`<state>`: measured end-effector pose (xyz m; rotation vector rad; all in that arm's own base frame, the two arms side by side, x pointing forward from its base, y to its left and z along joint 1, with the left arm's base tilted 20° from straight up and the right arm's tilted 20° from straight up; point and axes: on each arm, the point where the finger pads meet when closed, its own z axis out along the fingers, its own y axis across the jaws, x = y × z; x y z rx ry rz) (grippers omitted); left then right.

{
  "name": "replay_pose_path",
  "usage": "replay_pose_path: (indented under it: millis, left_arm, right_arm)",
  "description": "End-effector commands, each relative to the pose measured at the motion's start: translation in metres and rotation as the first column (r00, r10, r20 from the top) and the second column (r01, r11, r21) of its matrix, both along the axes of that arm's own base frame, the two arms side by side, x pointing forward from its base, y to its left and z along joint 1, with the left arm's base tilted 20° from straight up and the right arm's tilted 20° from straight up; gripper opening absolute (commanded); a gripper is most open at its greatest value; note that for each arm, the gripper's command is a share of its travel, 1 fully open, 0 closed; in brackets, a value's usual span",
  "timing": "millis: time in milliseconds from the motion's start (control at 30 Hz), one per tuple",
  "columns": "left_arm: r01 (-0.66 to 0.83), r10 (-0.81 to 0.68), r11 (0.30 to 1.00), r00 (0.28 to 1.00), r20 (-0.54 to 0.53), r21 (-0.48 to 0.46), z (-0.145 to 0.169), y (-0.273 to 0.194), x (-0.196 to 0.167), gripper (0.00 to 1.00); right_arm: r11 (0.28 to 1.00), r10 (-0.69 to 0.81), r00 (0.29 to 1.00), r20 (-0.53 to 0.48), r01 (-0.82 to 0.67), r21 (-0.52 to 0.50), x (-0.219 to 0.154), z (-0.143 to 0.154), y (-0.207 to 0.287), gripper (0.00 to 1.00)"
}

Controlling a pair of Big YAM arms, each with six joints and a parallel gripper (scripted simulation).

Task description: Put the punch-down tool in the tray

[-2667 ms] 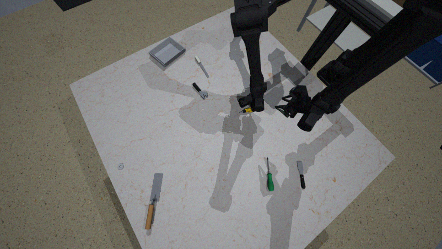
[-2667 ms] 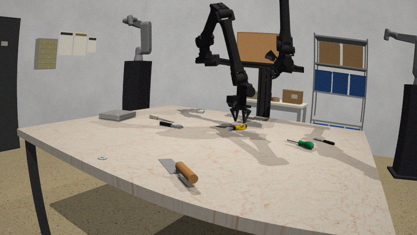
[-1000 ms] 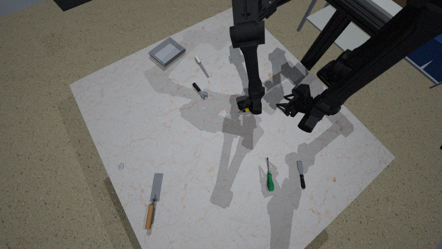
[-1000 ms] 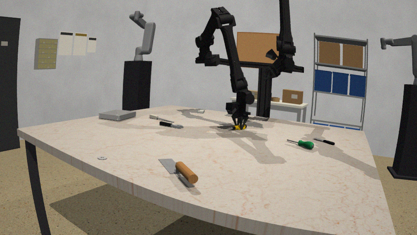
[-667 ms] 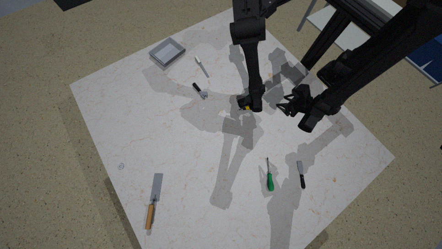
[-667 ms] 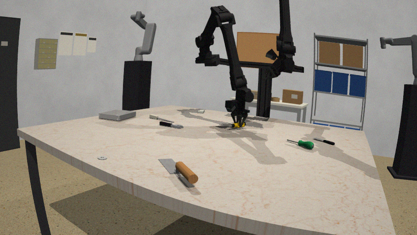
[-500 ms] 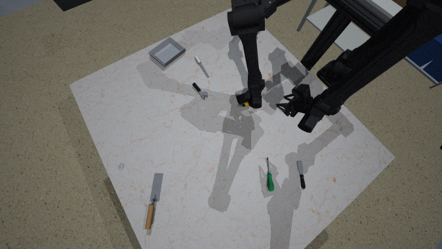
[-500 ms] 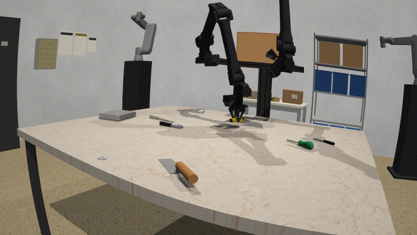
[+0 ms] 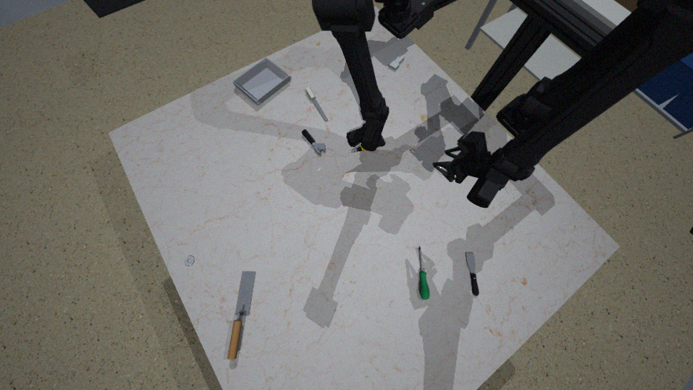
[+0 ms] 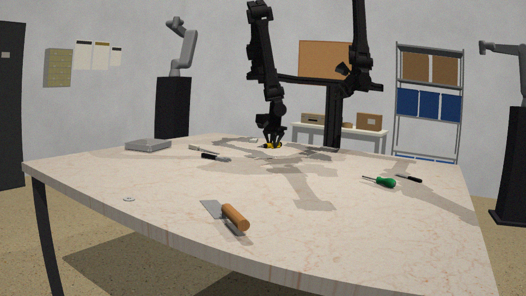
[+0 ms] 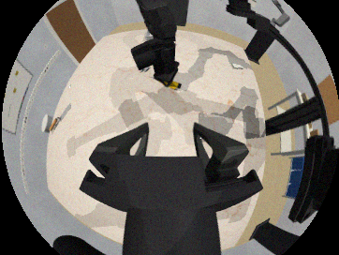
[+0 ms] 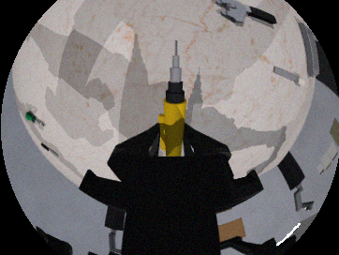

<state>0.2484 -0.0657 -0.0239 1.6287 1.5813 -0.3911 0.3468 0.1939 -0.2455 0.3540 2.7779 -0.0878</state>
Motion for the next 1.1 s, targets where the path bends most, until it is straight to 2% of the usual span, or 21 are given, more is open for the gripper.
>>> replay_pose_path:
  millis: [0,67,200,367,567,633,800,1067]
  left_arm:
    - [0.007,-0.007,1.0,1.0,0.011,0.001,0.002,0.001,0.003,0.65]
    - [0.007,-0.007,1.0,1.0,0.011,0.001,0.002,0.001,0.003,0.65]
    - [-0.009,0.009,1.0,1.0,-0.029,-0.008,-0.001,-0.003,0.013,0.65]
    - [-0.013,0.014,0.999,0.999,-0.037,0.038,-0.01,-0.018,0.071,0.65]
    - [-0.01,0.009,0.996,1.0,0.003,0.092,-0.021,-0.064,0.148,0.65]
    - [-0.01,0.009,0.996,1.0,0.003,0.092,-0.021,-0.064,0.148,0.65]
    - [-0.024,0.019,0.995,0.998,0.055,0.098,-0.029,-0.124,0.204,0.65]
    - [-0.05,0.044,0.997,0.992,0.119,0.053,-0.037,-0.223,0.252,0.65]
  right_arm:
    - [0.989,0.145,0.989,0.026,-0.146,-0.001,0.022,0.031,-0.058,0.25]
    - [0.989,0.145,0.989,0.026,-0.146,-0.001,0.022,0.031,-0.058,0.25]
    - [0.985,0.174,0.985,0.014,-0.174,-0.018,0.025,0.038,-0.099,0.25]
    - [0.978,0.204,0.979,0.001,-0.204,-0.033,0.033,0.048,-0.15,0.25]
    - [0.971,0.234,0.972,-0.013,-0.235,-0.047,0.046,0.06,-0.209,0.25]
    - [0.971,0.234,0.972,-0.013,-0.235,-0.047,0.046,0.06,-0.209,0.25]
    - [0.959,0.275,0.961,-0.012,-0.275,-0.064,0.061,0.074,-0.266,0.25]
    - [0.943,0.322,0.947,-0.022,-0.322,-0.082,0.077,0.093,-0.351,0.25]
